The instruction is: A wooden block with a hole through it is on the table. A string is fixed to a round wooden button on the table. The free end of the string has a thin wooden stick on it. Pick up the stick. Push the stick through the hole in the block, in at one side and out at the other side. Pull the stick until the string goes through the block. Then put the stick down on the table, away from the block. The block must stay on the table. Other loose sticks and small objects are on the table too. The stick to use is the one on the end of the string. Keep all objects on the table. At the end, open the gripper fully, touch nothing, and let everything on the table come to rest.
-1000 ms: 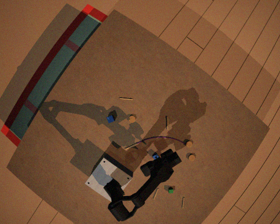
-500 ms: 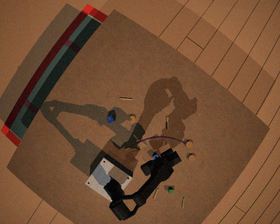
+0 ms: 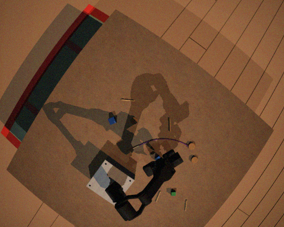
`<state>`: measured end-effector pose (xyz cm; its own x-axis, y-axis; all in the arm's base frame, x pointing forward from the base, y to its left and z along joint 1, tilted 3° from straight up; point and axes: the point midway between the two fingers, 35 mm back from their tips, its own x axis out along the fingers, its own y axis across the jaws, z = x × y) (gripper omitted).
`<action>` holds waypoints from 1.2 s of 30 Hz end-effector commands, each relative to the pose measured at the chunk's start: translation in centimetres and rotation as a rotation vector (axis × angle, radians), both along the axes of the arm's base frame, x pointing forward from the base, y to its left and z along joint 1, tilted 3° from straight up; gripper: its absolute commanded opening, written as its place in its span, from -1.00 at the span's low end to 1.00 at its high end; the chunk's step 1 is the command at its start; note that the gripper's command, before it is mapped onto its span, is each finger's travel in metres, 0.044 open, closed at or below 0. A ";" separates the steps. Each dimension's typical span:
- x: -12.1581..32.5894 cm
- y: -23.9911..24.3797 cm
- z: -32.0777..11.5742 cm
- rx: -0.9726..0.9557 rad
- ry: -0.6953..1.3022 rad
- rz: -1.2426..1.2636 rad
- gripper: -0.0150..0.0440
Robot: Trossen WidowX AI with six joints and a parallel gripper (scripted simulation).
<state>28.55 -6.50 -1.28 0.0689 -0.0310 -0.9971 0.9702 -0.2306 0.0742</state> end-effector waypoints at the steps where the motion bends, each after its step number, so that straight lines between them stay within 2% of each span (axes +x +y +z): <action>1: -0.2 0.1 -0.8 0.004 0.004 -0.002 0.32; 19: -0.2 0.0 -2.8 0.004 0.005 -0.002 0.32; 25: -0.1 0.0 -2.6 0.001 0.003 -0.001 -0.22; 31: -0.1 0.0 -2.6 0.001 0.003 -0.001 -0.35; 33: -0.1 0.0 -2.6 0.001 0.003 -0.001 -0.49; 36: -0.1 0.0 -2.6 0.001 0.003 -0.001 -0.49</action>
<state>28.42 -6.51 -3.92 0.0649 -0.0302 -0.9974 0.9702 -0.2318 0.0701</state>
